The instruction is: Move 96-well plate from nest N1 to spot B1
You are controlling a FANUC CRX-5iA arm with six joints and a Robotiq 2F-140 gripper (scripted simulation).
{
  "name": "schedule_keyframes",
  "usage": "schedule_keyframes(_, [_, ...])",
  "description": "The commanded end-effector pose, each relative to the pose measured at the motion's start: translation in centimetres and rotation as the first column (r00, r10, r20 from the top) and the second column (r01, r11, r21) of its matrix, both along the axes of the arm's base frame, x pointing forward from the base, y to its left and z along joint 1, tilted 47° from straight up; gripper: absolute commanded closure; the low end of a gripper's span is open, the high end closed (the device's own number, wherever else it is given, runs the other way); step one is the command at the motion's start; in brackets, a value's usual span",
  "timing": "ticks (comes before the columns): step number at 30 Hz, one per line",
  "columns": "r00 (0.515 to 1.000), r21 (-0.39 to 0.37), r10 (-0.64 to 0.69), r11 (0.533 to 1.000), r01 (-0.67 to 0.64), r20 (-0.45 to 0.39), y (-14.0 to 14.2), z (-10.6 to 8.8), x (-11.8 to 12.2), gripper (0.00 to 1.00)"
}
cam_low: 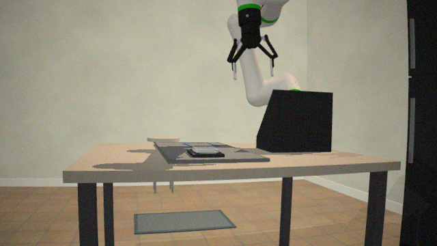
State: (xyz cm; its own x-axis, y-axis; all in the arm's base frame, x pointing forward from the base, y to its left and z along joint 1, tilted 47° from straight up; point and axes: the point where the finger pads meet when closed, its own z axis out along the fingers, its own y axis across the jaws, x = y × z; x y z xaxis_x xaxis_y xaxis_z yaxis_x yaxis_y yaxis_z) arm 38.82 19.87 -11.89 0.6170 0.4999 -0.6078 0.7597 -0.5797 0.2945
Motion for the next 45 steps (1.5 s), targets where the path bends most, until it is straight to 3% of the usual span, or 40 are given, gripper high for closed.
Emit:
schedule_keyframes(1, [0.988, -0.032, -0.108, 0.993, 0.112, 0.109, -0.8, -0.5, 0.9, 0.00])
schedule_keyframes(9, [0.942, -0.051, -0.232, 0.967, 0.251, 0.241, -2.4, -1.5, 2.5, 0.00])
schedule_keyframes(22, [0.733, -0.024, -0.448, 0.846, 0.533, 0.513, -5.6, -3.3, 5.3, 0.00])
schedule_keyframes(24, [0.733, -0.024, -0.448, 0.846, 0.533, 0.513, -5.6, -3.3, 5.3, 0.00])
schedule_keyframes(31, [0.561, 0.032, -0.525, 0.747, 0.664, 0.640, -7.7, -4.5, 6.9, 0.00])
schedule_keyframes(39, [0.330, 0.126, -0.569, 0.617, 0.777, 0.753, -9.6, -5.5, 8.2, 0.00])
schedule_keyframes(41, [0.330, 0.126, -0.569, 0.617, 0.777, 0.753, -9.6, -5.5, 8.2, 0.00])
schedule_keyframes(45, [0.206, 0.183, -0.573, 0.547, 0.817, 0.793, -11.1, -6.4, 9.1, 0.00])
